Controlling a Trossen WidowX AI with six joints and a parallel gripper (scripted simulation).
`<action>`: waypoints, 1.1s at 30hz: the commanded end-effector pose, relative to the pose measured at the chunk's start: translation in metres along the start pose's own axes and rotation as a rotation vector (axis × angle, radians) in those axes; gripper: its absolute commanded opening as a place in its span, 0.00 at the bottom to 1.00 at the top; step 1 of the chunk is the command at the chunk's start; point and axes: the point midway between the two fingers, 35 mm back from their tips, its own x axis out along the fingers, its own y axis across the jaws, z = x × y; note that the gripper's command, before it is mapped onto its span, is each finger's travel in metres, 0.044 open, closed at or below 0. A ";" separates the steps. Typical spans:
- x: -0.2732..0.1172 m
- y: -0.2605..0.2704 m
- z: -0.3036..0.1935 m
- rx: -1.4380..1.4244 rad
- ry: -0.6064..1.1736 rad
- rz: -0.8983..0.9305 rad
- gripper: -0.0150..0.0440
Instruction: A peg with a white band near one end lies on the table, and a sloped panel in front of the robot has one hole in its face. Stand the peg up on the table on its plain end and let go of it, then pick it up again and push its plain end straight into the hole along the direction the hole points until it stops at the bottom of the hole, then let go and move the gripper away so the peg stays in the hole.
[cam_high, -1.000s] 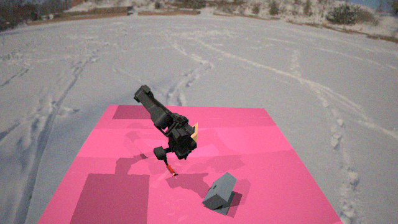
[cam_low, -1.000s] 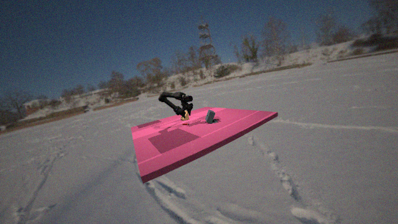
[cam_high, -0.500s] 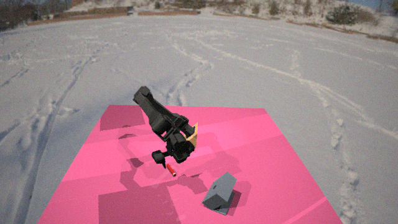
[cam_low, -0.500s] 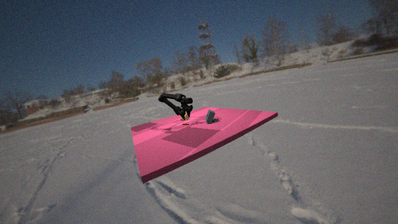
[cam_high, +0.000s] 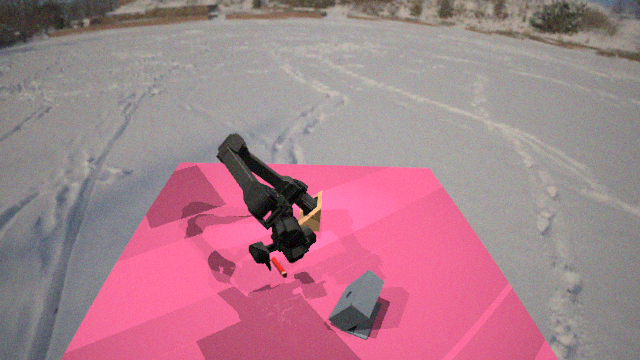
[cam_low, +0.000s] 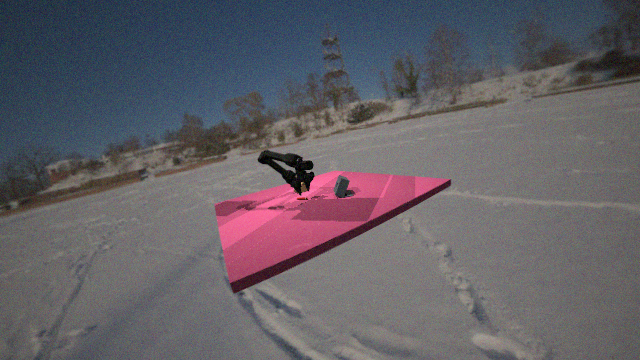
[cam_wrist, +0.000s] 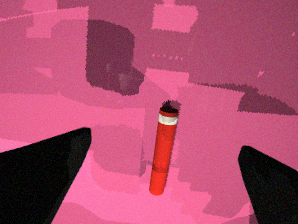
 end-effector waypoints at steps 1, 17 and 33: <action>0.007 0.000 -0.001 -0.005 0.004 -0.004 1.00; 0.032 -0.001 -0.003 -0.003 0.005 -0.013 1.00; 0.039 -0.001 -0.004 -0.003 0.007 -0.017 0.56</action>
